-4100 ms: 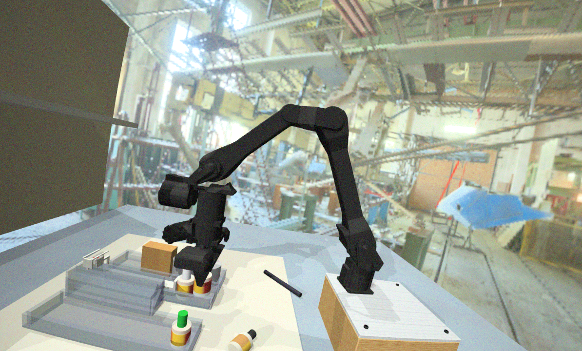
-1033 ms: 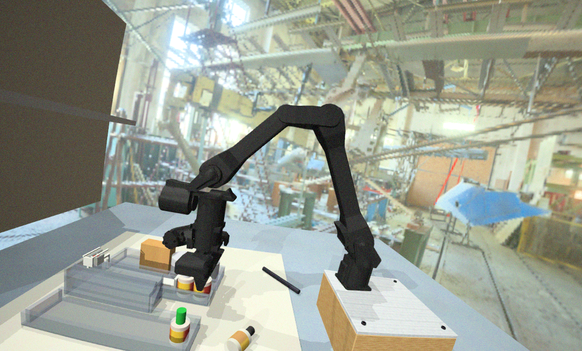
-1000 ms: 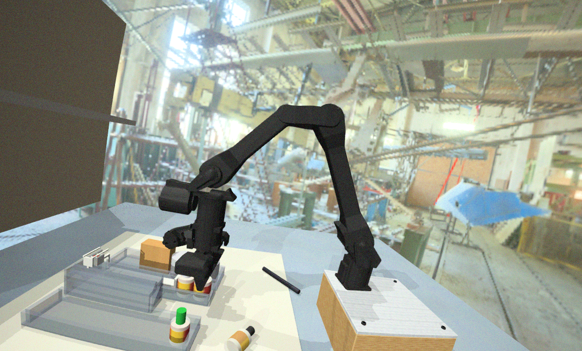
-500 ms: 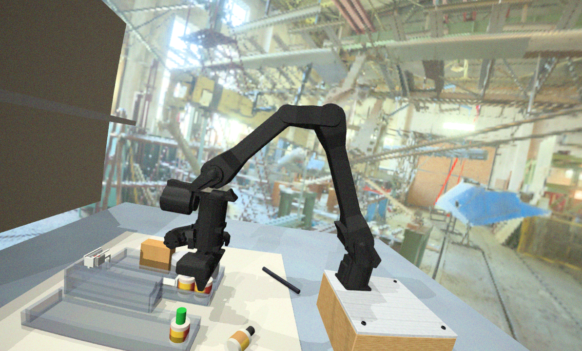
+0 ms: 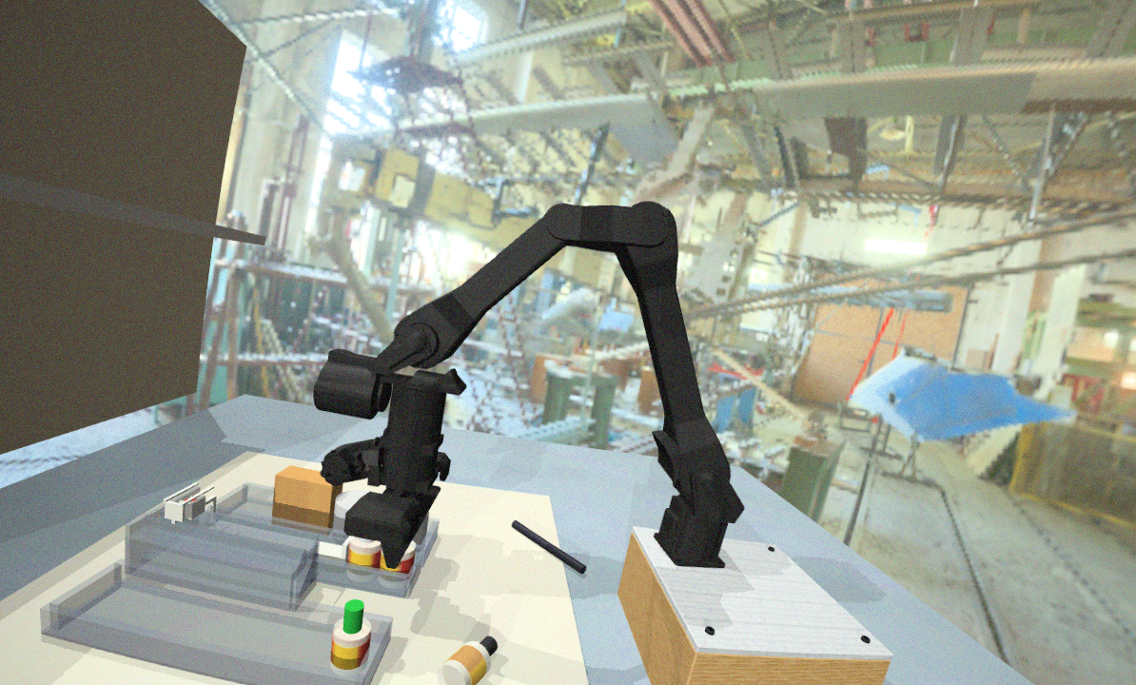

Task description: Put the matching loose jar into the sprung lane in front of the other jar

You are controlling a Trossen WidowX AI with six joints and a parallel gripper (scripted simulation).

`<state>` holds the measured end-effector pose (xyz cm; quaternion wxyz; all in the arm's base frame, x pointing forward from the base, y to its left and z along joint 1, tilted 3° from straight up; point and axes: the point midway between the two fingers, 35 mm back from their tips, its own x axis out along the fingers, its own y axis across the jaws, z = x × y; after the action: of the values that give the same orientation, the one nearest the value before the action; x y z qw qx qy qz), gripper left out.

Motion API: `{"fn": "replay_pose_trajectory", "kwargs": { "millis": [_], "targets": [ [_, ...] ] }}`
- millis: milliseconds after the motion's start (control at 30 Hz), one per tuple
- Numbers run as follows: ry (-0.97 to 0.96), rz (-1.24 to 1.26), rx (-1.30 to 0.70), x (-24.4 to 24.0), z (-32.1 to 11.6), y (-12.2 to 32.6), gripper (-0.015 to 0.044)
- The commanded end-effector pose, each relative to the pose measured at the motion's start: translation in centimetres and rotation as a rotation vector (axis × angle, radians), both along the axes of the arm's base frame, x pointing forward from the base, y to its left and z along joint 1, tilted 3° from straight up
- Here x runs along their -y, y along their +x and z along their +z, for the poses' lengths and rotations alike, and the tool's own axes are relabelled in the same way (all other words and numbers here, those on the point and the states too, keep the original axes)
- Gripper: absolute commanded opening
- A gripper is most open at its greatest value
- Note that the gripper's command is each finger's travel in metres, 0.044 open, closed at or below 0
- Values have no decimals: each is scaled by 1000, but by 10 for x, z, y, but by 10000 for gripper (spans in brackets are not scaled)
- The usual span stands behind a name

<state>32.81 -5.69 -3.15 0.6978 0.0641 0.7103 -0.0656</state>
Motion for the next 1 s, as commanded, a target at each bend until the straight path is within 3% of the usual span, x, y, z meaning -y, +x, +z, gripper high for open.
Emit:
{"fn": "replay_pose_trajectory", "kwargs": {
  "millis": [0, 233, 967],
  "targets": [
    [-1, 4, -1, 0, 0, 0, 105],
    [-1, 4, -1, 0, 0, 0, 275],
    [-1, 4, -2, -3, 21, -13, 275]
  ]
}}
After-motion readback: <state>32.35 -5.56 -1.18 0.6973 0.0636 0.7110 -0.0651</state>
